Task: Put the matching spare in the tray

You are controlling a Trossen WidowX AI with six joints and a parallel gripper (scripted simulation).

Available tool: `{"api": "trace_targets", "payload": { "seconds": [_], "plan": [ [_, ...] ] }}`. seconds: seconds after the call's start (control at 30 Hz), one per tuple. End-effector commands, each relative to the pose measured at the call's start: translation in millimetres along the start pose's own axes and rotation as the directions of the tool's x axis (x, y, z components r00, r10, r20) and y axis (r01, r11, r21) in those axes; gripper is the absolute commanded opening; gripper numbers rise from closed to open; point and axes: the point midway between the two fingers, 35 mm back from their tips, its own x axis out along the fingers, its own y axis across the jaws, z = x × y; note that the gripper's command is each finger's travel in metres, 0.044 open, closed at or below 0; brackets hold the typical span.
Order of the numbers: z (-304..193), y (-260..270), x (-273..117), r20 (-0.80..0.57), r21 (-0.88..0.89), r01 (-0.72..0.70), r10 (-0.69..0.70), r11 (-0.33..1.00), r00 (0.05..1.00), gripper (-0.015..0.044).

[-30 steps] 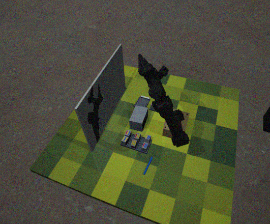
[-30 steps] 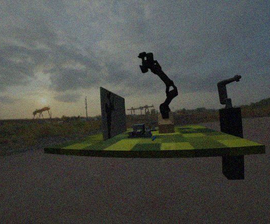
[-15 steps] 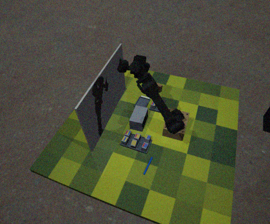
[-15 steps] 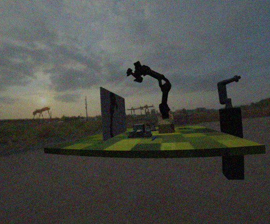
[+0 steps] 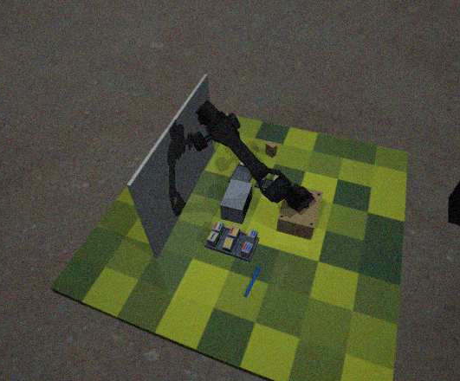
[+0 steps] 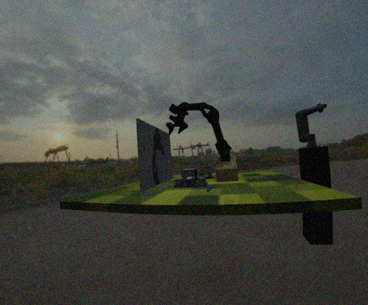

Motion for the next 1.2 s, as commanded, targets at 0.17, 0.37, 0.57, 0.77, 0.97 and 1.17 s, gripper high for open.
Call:
{"api": "trace_targets", "payload": {
  "seconds": [0.17, 0.37, 0.57, 0.77, 0.97, 1.17],
  "plan": [
    [-89, 13, 89, -0.515, -0.365, -0.287, 0.064, 0.886, 0.855, 0.044],
    [-132, 24, 116, -0.704, -0.361, -0.514, 0.135, 0.778, 0.698, 0.044],
    [-133, 24, 117, -0.708, -0.359, -0.52, 0.137, 0.775, 0.693, 0.044],
    [-133, 24, 117, -0.708, -0.359, -0.52, 0.137, 0.775, 0.693, 0.044],
    [-133, 24, 117, -0.708, -0.359, -0.52, 0.137, 0.775, 0.693, 0.044],
    [-133, 24, 117, -0.708, -0.359, -0.52, 0.137, 0.775, 0.693, 0.044]
  ]
}}
